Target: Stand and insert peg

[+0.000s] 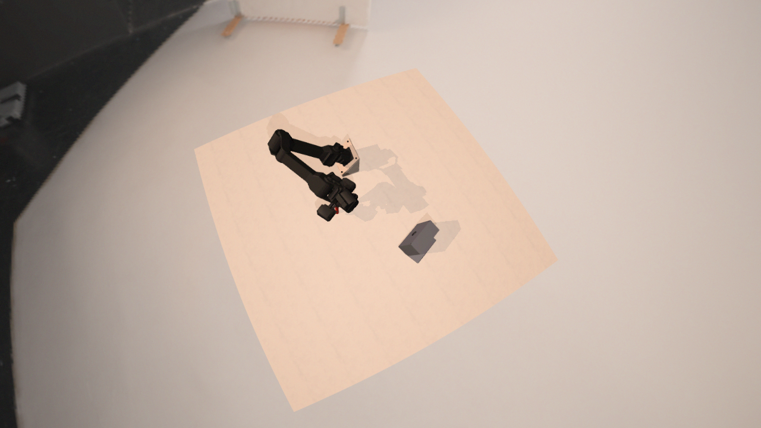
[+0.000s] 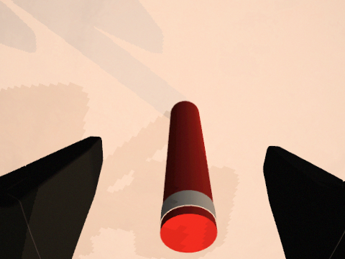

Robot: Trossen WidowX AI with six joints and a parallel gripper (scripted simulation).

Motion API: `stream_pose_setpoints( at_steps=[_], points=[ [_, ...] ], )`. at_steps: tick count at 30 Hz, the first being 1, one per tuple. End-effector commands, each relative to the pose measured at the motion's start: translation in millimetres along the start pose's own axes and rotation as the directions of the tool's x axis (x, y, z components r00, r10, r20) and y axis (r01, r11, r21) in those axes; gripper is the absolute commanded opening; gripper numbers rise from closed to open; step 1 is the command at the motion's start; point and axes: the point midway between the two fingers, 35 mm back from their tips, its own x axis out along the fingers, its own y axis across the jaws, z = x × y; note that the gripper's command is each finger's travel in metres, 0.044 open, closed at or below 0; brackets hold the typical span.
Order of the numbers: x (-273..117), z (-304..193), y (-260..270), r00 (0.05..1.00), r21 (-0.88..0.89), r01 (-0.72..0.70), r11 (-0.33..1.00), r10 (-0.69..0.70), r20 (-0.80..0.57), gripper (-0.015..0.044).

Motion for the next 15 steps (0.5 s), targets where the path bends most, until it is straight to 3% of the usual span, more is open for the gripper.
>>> stream_pose_setpoints(
  at_steps=[1,7,15],
  points=[
    [-0.2,0.0,0.0,1.000,0.003,-0.001,1.000,0.001,-0.001,0.0204],
    [-0.2,0.0,0.0,1.000,0.003,-0.001,1.000,0.001,-0.001,0.0046],
    [-0.8,0.1,0.0,1.000,0.003,-0.001,1.000,0.001,0.000,0.0000]
  ],
)
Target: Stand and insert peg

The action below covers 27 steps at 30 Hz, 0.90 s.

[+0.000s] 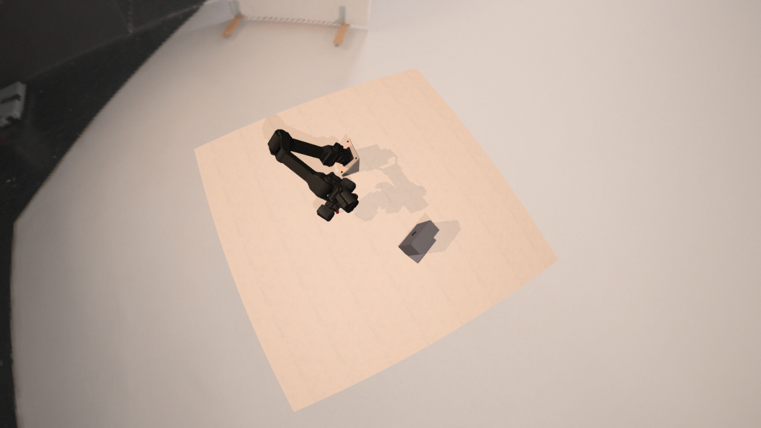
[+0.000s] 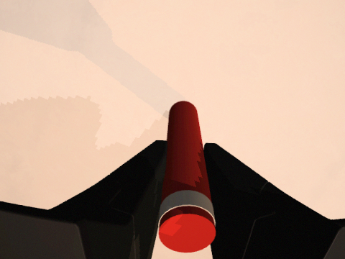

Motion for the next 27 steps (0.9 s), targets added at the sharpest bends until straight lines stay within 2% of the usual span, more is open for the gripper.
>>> stream_pose_setpoints(
  at_steps=[1,23,27],
  points=[
    [-2,0,0,1.000,0.002,-0.001,1.000,0.001,0.000,0.0000],
    [-75,4,1,1.000,-0.001,0.000,1.000,0.000,0.002,0.0000],
    [-79,4,1,1.000,0.002,0.001,1.000,-0.001,0.003,0.0000]
  ],
)
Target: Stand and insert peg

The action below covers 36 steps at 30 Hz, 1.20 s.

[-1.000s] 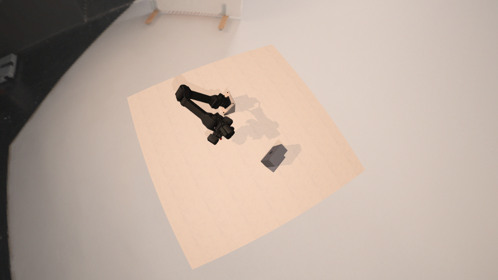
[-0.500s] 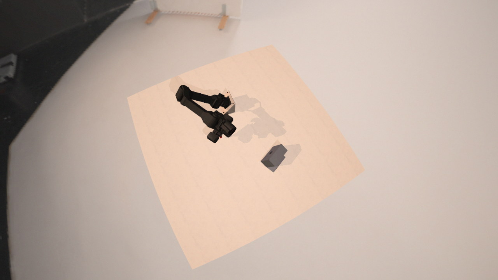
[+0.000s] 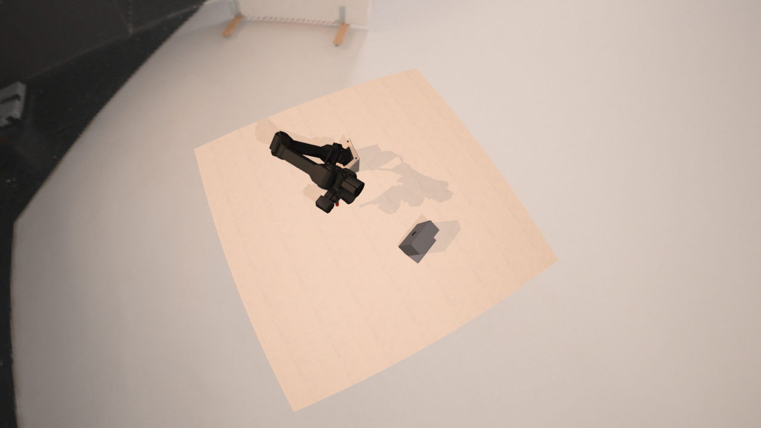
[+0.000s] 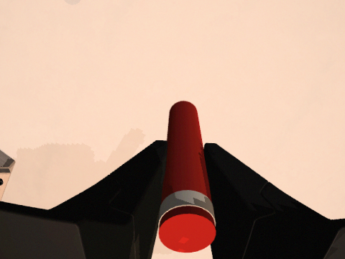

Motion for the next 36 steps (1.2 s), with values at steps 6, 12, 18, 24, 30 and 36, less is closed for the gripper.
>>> stream_pose_setpoints(
  at_steps=[6,12,18,24,30,36],
  points=[
    [0,7,5,1.000,0.025,-0.013,1.000,0.012,0.019,0.0000],
    [4,15,10,0.999,0.052,-0.024,0.998,0.022,0.047,0.0000],
    [8,23,15,0.997,0.077,-0.037,0.996,0.031,0.074,0.0000],
    [11,31,20,0.994,0.102,-0.050,0.994,0.040,0.102,0.0000],
    [15,38,25,0.990,0.126,-0.064,0.990,0.047,0.131,0.0000],
    [18,46,30,0.986,0.150,-0.079,0.986,0.054,0.160,0.0000]
  ],
)
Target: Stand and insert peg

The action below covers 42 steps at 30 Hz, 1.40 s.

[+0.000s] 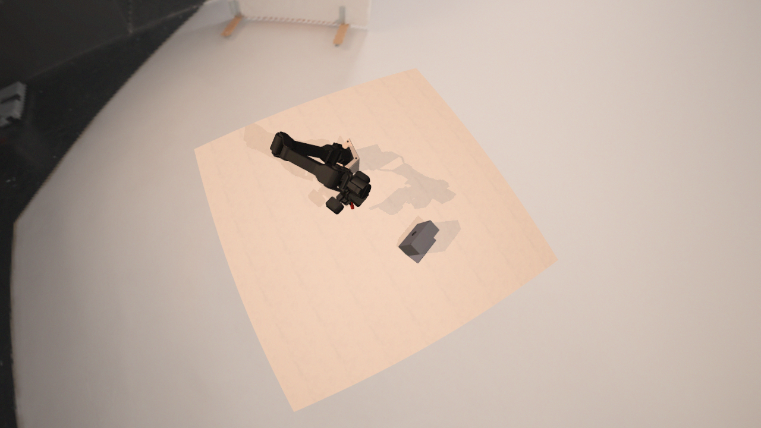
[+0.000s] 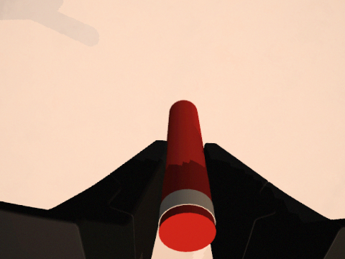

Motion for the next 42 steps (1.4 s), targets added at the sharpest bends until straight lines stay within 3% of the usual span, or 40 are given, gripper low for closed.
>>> stream_pose_setpoints(
  at_steps=[1,42],
  points=[
    [4,4,5,1.000,0.018,-0.011,1.000,0.011,0.016,0.0000],
    [29,44,36,0.974,0.172,-0.107,0.979,0.068,0.215,0.0000]
  ],
)
